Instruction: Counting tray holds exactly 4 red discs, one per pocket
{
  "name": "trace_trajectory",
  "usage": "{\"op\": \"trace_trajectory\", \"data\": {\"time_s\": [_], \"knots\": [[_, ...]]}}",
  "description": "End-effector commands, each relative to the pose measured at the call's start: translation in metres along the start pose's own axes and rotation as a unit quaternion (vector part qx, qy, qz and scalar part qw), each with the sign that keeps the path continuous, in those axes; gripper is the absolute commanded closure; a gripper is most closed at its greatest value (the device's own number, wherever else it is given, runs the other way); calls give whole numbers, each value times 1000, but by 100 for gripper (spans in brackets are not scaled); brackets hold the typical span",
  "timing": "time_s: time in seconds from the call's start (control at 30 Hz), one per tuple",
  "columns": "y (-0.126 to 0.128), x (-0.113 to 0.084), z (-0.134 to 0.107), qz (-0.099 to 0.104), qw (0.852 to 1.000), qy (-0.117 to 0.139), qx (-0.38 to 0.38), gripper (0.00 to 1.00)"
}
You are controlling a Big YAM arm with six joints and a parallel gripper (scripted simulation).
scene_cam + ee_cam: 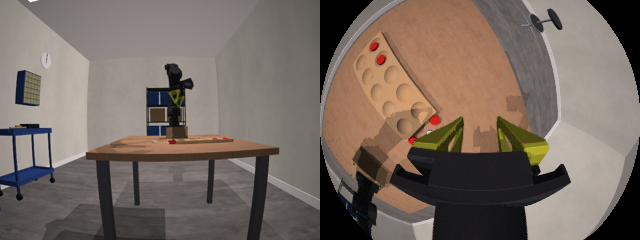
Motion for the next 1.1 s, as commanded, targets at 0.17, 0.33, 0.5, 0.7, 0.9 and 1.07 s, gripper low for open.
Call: {"op": "trace_trajectory", "data": {"time_s": [0.17, 0.33, 0.5, 0.7, 0.9, 1.07], "knots": [[9, 19, -18, 38, 997, 30, -51, 56], [26, 36, -39, 87, 990, 56, -100, 56], [35, 44, -49, 111, 984, 66, -121, 56], [55, 58, -72, 169, 967, 84, -171, 56], [72, 67, -89, 217, 949, 92, -209, 56], [82, 70, -93, 238, 939, 93, -229, 56]]}}
Point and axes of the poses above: the point where the finger pads meet when closed, its own x axis out along the fingers, its own y axis across the jaws, z = x × y, the point moved 2 cm from there along -x, back along the fingers, and after that the axes turned 8 degrees about x, right-handed, at the moved point
